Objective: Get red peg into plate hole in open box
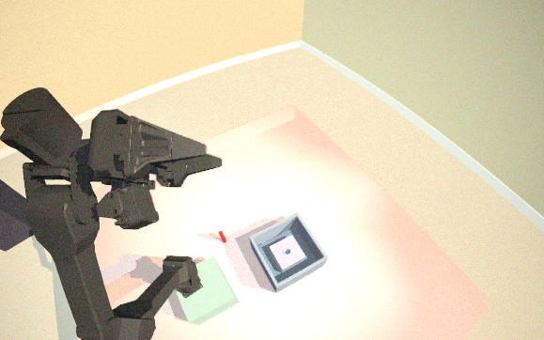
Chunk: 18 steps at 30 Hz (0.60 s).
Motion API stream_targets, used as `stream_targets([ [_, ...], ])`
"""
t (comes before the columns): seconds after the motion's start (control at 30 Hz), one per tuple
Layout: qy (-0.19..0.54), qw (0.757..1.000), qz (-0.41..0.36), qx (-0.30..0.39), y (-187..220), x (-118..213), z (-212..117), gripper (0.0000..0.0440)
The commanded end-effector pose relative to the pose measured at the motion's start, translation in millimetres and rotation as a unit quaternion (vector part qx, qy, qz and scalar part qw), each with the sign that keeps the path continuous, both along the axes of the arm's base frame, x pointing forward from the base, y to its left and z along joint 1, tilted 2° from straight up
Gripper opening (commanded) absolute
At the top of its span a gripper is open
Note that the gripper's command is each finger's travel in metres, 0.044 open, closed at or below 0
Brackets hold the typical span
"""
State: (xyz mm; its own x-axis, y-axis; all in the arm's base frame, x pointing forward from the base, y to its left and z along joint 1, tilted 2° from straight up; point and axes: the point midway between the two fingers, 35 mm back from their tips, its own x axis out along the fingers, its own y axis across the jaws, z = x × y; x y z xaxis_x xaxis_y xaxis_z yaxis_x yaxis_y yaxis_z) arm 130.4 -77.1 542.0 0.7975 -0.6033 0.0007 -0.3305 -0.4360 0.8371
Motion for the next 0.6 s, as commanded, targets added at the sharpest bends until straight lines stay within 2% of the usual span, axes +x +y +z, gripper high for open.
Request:
stream_targets([
  [0.0,0.006,1.0,0.005,-0.011,3,2,-1,0.0418],
  [0.03,0.014,1.0,0.011,-0.025,6,6,-2,0.0438],
  [0.27,0.078,0.988,0.058,-0.117,33,30,-16,0.044],
  [0.57,0.173,0.953,0.119,-0.219,65,62,-49,0.044],
])
